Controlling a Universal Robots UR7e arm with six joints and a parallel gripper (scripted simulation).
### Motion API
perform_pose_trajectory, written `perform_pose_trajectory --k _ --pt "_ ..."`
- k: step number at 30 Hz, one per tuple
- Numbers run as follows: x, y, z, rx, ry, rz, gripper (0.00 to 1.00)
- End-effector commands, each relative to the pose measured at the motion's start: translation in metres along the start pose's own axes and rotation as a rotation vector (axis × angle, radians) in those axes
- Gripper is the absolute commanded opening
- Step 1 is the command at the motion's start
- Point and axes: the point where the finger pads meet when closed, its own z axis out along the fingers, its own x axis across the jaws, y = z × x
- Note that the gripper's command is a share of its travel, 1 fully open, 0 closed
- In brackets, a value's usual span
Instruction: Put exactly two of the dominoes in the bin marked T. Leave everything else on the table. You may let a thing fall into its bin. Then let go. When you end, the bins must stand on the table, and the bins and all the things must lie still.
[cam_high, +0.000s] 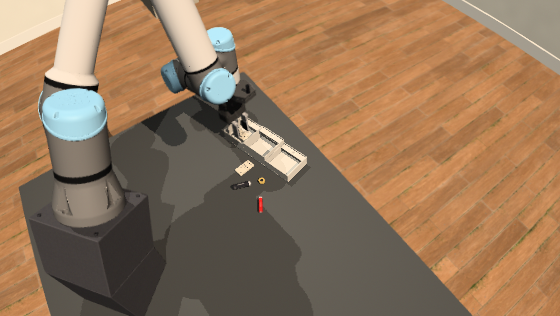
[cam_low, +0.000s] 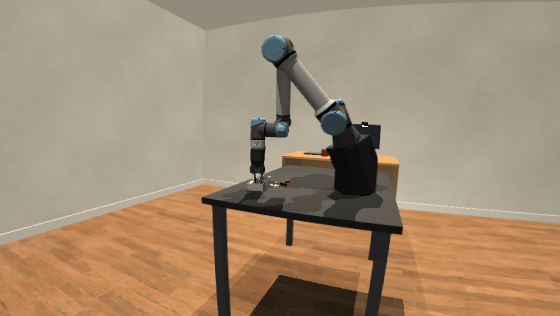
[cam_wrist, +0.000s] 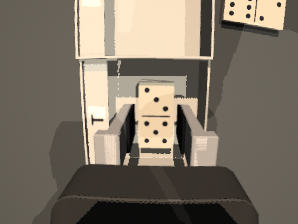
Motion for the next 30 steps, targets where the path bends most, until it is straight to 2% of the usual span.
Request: perform_pose_trajectory --k 1,16,19,30 --pt "-0.001 0.000 -0.007 0.000 -0.001 0.000 0.65" --pt "-0.001 0.000 -0.024 0.000 -0.001 0.000 0.65" --pt "-0.001 0.000 -0.038 0.000 -0.001 0.000 0.65" --pt "0.000 0.000 -0.038 0.000 -0.001 0.000 0.65"
